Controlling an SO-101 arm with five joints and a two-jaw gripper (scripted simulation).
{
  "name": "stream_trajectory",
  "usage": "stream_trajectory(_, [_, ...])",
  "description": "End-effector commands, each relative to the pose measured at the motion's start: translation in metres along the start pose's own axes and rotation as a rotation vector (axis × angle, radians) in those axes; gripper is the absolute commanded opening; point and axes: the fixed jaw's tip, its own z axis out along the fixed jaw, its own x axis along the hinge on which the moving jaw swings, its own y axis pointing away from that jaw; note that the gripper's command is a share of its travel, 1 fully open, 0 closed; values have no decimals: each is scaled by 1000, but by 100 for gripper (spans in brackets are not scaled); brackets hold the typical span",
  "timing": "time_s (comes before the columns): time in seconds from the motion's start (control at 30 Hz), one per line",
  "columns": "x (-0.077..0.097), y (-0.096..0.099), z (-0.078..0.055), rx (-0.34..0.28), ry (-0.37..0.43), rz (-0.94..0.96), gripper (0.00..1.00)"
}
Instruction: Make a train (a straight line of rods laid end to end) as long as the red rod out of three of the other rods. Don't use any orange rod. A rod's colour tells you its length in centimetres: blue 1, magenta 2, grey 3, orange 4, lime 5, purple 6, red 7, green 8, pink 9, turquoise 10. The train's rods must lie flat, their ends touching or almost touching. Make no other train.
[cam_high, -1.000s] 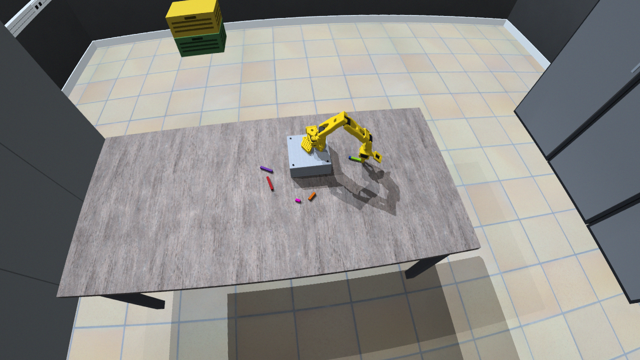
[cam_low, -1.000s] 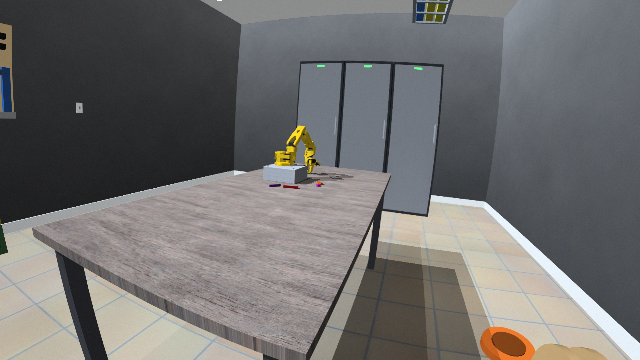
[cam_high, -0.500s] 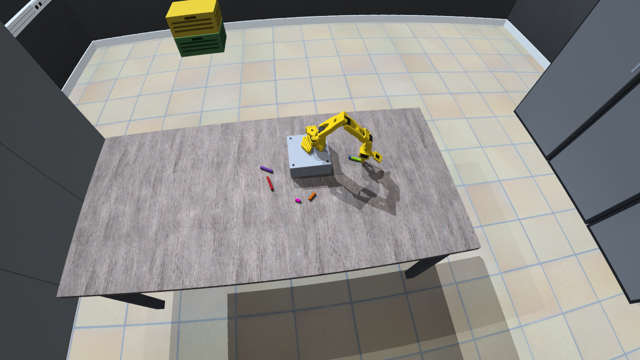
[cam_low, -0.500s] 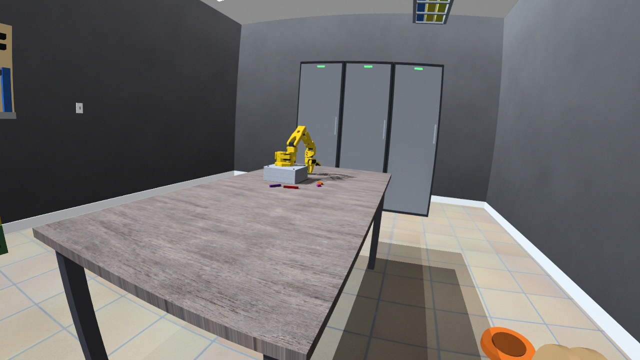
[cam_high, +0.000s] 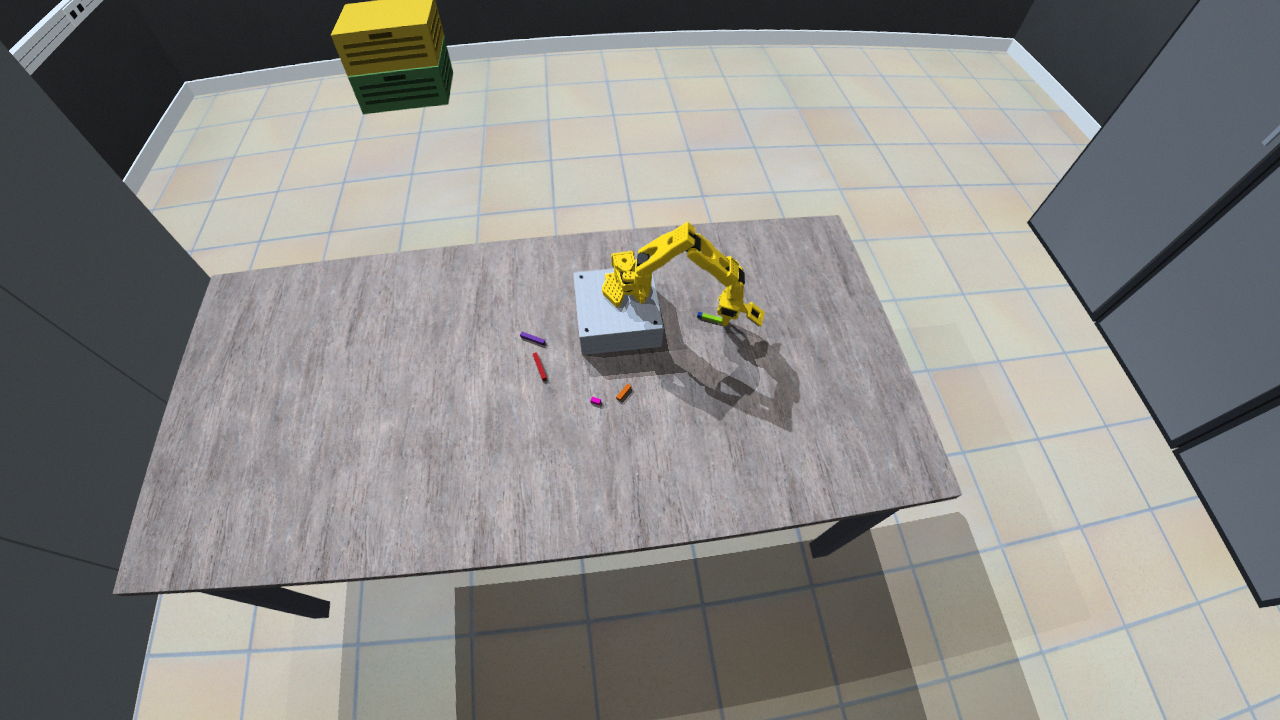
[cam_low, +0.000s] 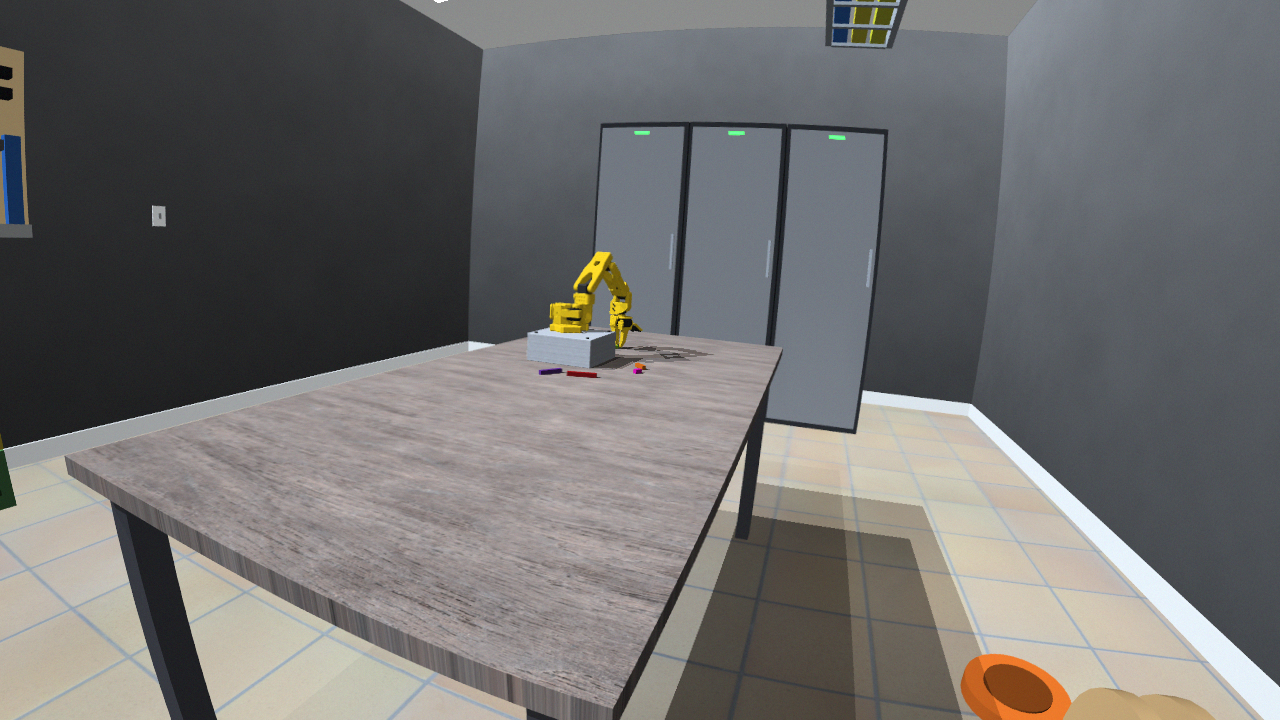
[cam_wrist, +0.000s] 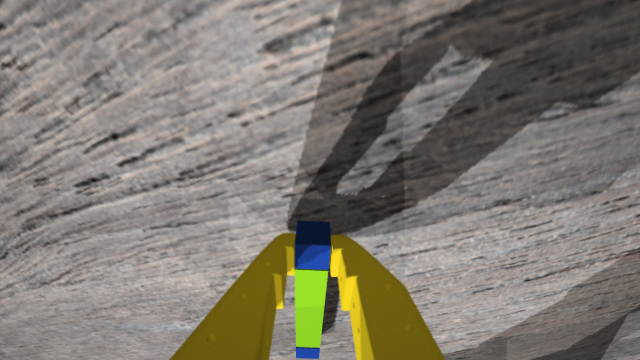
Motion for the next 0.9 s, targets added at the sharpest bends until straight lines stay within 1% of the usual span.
stream_trajectory(0.0, [0,3,-2,-4,-11,-5,0])
stream_trajectory(0.87, [-2,3,-4,-5,-19,-5,0])
